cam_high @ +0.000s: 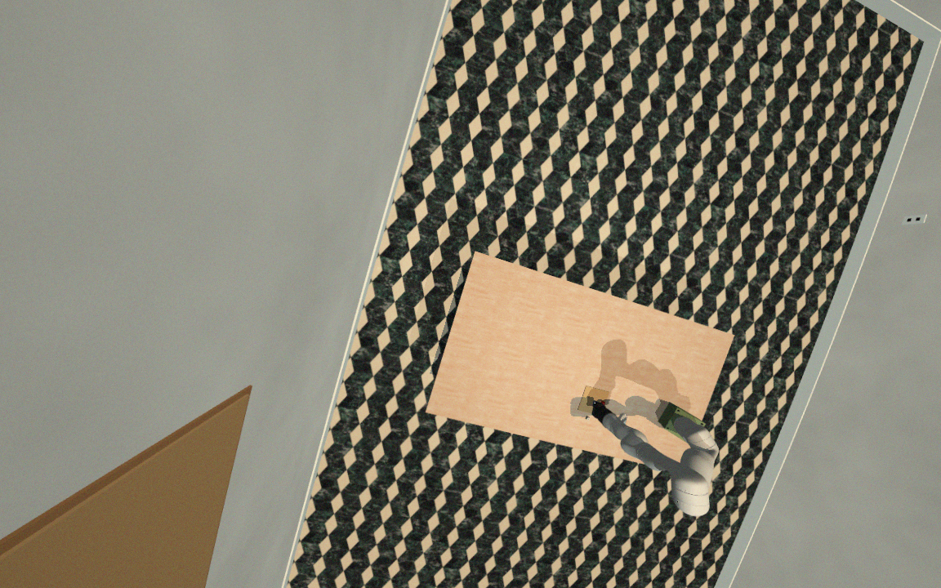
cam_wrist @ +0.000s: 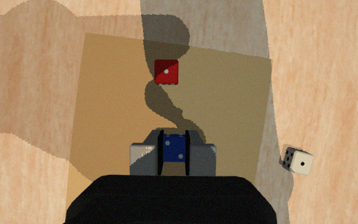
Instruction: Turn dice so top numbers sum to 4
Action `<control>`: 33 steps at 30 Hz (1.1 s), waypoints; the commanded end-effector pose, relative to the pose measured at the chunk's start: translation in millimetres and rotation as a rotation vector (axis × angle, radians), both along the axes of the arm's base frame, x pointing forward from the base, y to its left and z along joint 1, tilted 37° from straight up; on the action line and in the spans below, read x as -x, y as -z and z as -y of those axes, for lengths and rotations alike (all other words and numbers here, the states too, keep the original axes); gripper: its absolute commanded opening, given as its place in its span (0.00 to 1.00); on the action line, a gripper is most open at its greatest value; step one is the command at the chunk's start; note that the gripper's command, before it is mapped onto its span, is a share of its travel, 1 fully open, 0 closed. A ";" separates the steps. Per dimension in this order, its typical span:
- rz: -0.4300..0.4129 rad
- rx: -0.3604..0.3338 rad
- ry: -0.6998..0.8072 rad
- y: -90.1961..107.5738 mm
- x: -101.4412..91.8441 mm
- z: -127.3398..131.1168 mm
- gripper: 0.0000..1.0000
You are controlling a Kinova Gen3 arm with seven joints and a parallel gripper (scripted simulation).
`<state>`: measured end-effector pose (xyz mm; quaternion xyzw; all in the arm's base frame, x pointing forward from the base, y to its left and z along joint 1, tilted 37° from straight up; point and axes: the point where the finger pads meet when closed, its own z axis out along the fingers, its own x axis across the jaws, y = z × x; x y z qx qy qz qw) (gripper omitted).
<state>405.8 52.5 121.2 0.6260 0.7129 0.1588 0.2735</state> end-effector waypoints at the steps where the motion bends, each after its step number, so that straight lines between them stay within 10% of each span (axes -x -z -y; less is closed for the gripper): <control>1: -0.001 0.001 0.012 2.4 -1.0 6.0 0.34; 33: -0.001 0.001 0.012 5.2 -3.1 6.4 0.34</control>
